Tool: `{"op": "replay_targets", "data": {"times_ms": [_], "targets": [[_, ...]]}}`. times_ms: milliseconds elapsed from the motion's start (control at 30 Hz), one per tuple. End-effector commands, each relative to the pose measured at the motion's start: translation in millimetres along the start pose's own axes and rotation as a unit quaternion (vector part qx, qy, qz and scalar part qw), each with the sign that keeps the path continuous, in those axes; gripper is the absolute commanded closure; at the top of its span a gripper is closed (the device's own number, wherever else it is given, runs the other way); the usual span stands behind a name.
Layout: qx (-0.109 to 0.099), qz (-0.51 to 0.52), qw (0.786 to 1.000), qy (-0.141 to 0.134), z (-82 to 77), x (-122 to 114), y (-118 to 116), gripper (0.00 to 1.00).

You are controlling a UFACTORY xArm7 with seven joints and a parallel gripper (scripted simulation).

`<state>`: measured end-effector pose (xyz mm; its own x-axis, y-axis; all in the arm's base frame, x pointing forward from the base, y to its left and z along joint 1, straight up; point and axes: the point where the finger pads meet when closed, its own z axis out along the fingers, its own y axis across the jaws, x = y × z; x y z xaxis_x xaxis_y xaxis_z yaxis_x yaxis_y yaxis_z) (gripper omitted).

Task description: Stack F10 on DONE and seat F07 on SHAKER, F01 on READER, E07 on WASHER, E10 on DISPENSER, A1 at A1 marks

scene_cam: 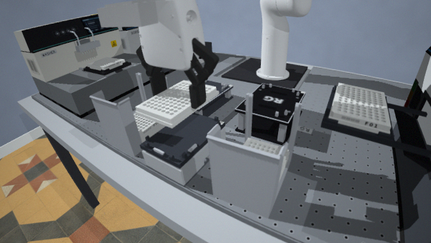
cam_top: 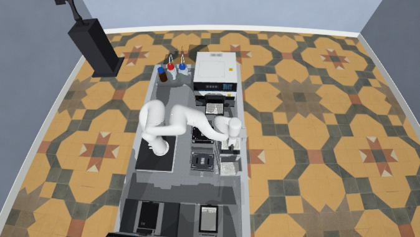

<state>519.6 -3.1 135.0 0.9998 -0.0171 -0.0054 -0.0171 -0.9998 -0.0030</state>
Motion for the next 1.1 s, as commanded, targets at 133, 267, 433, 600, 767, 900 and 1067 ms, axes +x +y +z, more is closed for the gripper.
{"op": "replay_targets", "data": {"times_ms": [133,267,433,600,767,900,1067], "targets": [[0.000,0.000,1.000,0.003,7.6,2,0,1.00],[0.000,0.000,1.000,0.003,12.9,2,0,1.00],[0.000,0.000,1.000,0.003,19.6,2,0,1.00],[0.000,0.000,1.000,0.003,23.6,2,0,1.00],[0.000,0.000,1.000,0.003,30.2,2,0,1.00],[0.000,0.000,1.000,0.003,32.5,2,0,1.00],[0.000,0.000,1.000,0.003,32.7,2,0,1.00]]}}
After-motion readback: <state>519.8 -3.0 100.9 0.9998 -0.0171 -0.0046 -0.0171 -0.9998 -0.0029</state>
